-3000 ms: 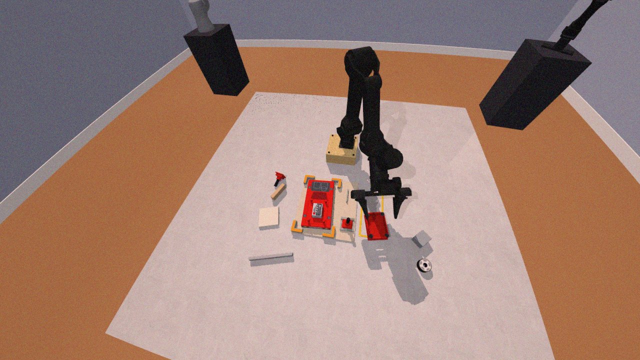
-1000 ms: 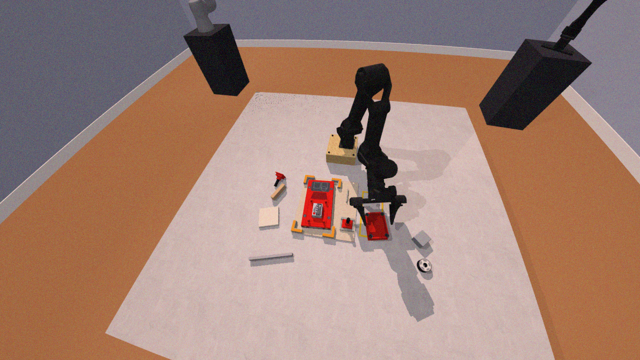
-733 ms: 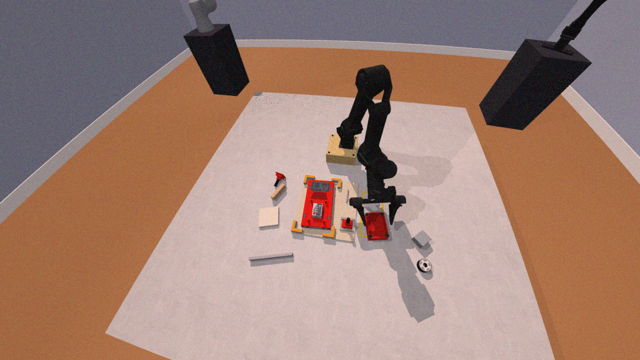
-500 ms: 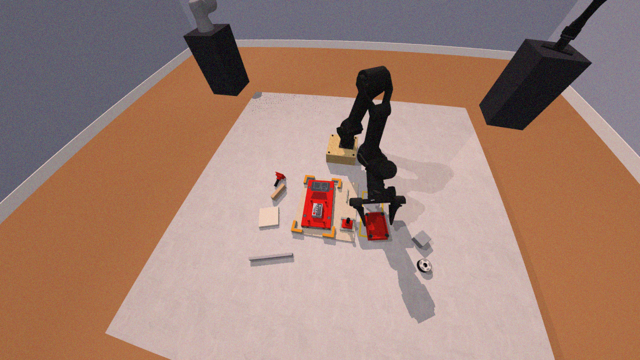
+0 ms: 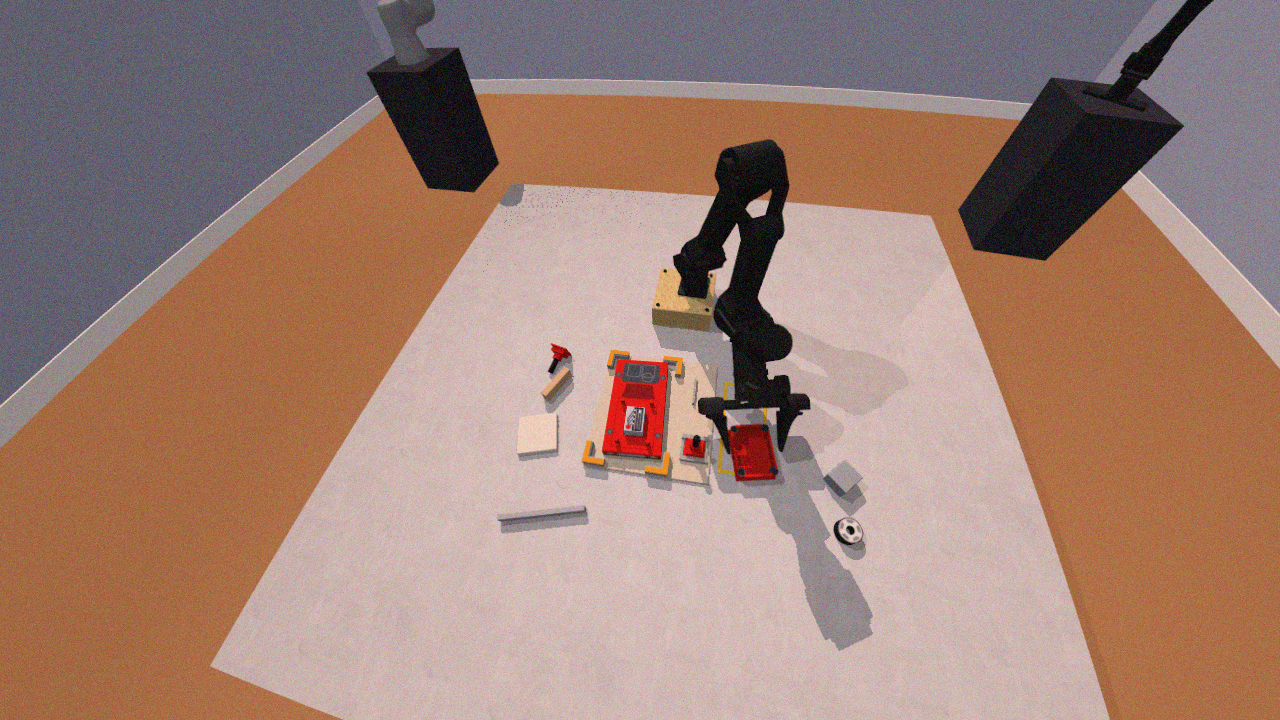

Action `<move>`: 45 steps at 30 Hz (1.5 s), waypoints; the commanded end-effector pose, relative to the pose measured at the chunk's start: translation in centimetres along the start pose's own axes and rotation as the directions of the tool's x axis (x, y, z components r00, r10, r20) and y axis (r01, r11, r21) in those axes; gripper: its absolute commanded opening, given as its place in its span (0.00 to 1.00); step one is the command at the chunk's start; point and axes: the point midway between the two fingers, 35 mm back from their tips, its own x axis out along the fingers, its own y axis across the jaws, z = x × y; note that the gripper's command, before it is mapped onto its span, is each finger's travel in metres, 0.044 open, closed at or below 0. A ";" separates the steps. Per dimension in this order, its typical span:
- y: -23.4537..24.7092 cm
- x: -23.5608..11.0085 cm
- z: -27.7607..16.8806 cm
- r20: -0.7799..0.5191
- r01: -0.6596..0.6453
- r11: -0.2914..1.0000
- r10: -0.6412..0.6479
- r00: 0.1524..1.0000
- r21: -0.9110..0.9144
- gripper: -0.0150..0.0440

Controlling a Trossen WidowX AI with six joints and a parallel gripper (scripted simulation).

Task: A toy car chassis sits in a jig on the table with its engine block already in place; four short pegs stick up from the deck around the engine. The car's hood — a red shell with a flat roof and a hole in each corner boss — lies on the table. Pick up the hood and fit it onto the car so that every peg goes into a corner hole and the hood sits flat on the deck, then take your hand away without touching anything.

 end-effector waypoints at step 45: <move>0.1 -0.5 1.5 0.000 0.000 1.000 0.000 1.000 0.000 0.25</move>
